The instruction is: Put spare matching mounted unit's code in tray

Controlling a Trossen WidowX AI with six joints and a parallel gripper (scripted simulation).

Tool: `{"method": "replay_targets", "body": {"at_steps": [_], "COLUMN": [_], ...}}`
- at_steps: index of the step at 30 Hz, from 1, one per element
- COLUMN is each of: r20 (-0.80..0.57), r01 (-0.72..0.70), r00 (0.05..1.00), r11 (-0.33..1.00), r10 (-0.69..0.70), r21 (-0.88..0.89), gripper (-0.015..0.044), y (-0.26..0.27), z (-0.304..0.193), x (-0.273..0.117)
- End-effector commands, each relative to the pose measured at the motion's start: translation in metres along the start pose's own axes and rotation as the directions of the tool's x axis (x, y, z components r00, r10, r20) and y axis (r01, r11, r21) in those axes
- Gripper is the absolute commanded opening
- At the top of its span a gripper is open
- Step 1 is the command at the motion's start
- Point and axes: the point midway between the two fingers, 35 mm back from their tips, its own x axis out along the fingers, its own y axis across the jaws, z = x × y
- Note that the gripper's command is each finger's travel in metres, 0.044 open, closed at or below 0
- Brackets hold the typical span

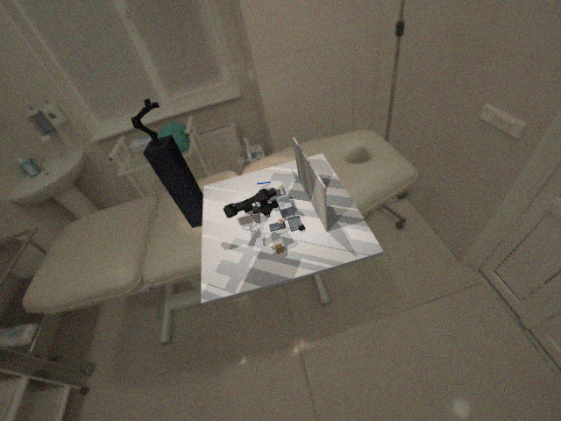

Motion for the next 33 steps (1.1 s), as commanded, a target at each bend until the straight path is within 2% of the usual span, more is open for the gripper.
{"method": "replay_targets", "body": {"at_steps": [1, 18, 33], "r20": [-0.001, -0.003, -0.002], "r01": [0.001, -0.003, -0.007], "r00": [1.000, 1.000, 1.000], "r11": [1.000, 1.000, 1.000], "r10": [-0.001, 0.003, 0.007], "r21": [0.004, 0.007, 0.011], "gripper": [0.0000, 0.0000, 0.0000], "y": [-0.001, 0.075, 0.149], "z": [0.001, 0.016, 0.024], "x": [-0.006, -0.022, -0.018]}}
